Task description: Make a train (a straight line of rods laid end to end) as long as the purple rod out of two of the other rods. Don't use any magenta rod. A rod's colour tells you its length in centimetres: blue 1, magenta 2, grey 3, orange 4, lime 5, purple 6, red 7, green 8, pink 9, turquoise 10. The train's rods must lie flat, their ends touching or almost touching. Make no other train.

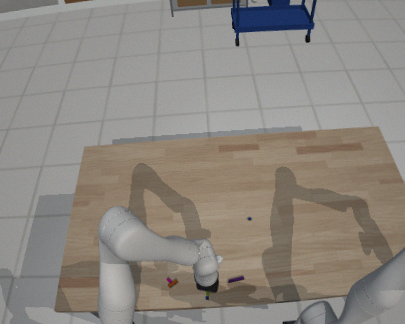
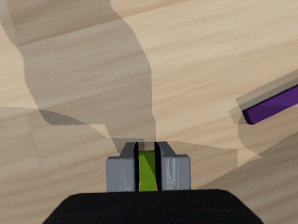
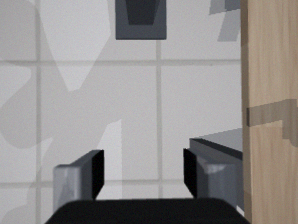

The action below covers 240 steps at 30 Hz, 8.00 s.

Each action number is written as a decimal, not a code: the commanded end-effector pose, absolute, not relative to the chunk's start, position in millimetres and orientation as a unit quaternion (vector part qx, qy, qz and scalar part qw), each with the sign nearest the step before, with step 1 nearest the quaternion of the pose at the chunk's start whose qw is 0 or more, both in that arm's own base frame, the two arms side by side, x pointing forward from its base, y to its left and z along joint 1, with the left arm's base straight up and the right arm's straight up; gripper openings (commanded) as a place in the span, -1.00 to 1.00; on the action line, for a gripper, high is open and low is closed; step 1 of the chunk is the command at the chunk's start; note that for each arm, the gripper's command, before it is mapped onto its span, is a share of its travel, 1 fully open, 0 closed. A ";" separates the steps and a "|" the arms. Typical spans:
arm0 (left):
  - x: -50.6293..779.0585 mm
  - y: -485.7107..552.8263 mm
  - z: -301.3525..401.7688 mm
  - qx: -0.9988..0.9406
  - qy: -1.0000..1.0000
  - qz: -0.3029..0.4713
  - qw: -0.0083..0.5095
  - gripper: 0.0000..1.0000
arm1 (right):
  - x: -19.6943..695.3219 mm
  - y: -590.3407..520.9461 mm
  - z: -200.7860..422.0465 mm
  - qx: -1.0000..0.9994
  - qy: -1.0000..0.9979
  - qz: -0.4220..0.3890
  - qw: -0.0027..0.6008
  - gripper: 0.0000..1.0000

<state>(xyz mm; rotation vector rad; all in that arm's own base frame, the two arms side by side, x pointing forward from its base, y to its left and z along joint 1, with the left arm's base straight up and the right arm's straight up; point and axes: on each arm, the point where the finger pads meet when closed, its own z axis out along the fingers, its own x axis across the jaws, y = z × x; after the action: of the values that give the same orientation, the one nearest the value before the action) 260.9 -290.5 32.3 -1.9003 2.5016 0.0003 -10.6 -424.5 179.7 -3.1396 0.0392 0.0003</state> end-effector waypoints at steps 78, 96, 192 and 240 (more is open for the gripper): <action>258.4 -290.2 22.6 -0.605 0.796 -0.001 0.000 -0.52 | -10.6 -424.9 180.4 -1.000 0.013 0.000 0.000 1.00; 258.3 -290.1 22.6 -0.605 0.796 -0.001 0.000 -0.52 | -10.6 -424.9 180.4 -1.000 0.013 0.000 0.000 1.00; 258.2 -290.1 156.8 -0.605 0.796 -0.001 0.000 1.00 | -10.6 -424.9 180.4 -1.000 0.013 0.000 0.000 1.00; 258.2 -290.1 200.5 -0.605 0.796 -0.001 0.000 1.00 | -10.6 -424.9 180.4 -1.000 0.013 0.000 0.000 1.00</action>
<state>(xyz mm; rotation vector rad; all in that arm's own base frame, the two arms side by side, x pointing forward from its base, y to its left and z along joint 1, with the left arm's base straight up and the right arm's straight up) 257.9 -289.7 199.9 -1.9003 2.5016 0.0004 -10.6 -424.5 179.7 -3.1396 0.0392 0.0003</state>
